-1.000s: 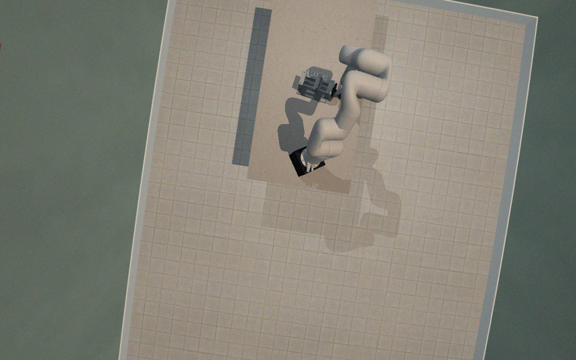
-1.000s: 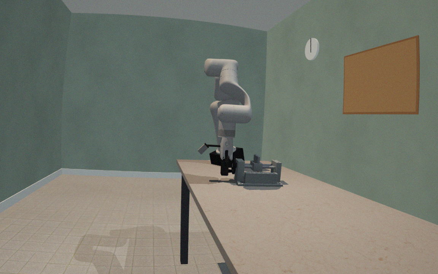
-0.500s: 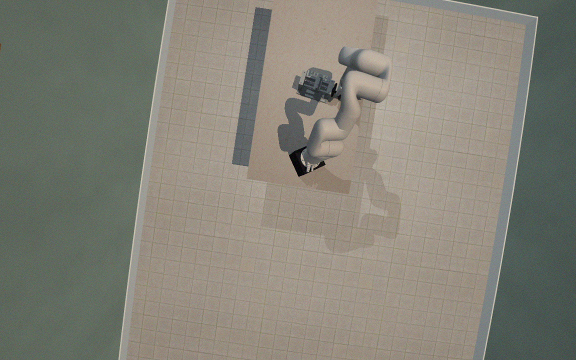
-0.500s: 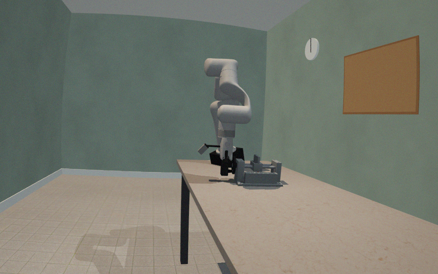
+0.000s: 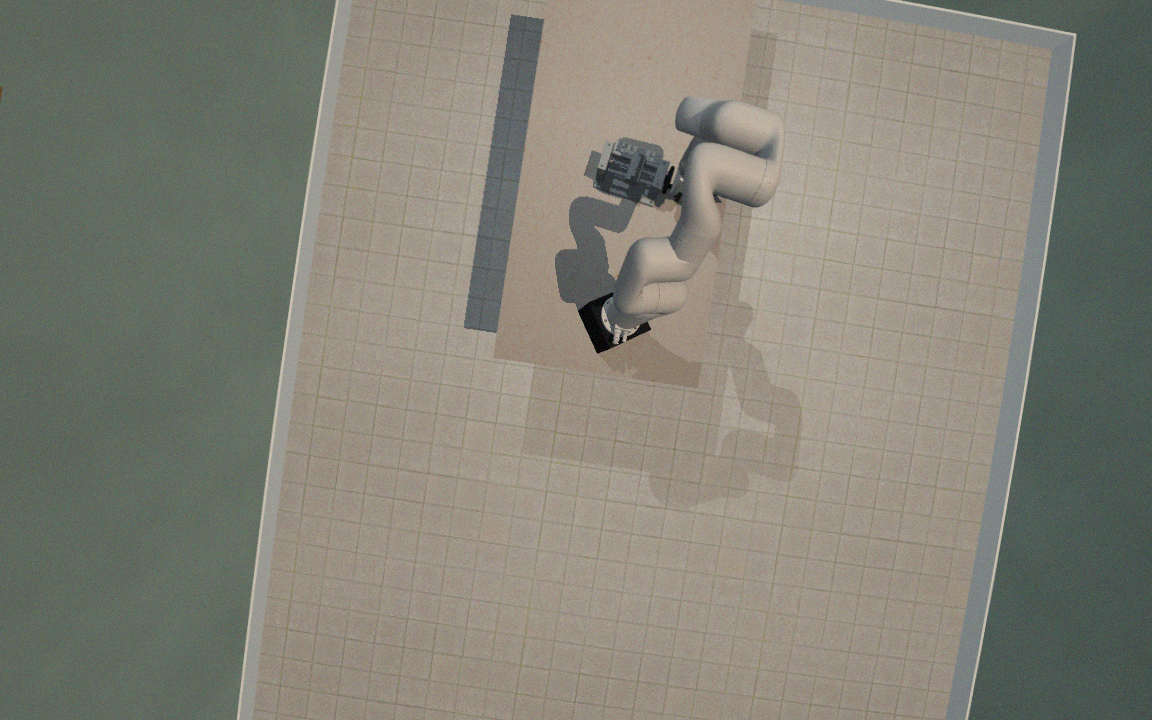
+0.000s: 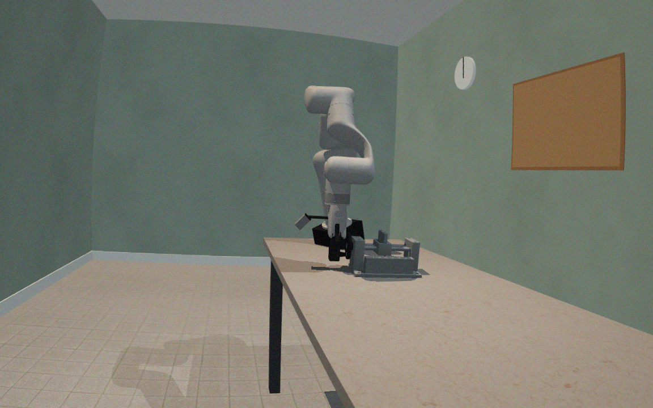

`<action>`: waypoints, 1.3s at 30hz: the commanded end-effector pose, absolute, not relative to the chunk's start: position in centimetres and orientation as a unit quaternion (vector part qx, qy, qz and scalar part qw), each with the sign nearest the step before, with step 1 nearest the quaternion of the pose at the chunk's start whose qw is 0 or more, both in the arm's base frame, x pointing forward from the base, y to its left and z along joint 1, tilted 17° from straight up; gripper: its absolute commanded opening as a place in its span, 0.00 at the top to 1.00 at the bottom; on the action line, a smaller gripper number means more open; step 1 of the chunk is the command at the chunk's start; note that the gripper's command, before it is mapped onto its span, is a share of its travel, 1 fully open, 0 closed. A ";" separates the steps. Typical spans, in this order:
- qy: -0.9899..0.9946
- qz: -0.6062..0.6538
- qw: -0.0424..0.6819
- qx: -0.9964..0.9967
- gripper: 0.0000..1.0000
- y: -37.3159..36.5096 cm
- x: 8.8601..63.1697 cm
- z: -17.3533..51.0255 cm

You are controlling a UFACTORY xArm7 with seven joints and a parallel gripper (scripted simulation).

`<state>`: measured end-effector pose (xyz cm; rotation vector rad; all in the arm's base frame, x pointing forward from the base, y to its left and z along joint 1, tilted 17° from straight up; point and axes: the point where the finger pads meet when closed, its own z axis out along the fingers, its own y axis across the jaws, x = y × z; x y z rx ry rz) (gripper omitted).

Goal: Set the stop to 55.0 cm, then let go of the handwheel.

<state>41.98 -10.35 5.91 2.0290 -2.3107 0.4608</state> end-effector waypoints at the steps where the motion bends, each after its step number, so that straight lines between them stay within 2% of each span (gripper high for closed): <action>1: -0.743 0.148 0.016 0.653 0.94 -10.3 41.7 6.0; 39: -0.743 0.148 0.016 0.653 0.94 -9.1 39.3 9.6</action>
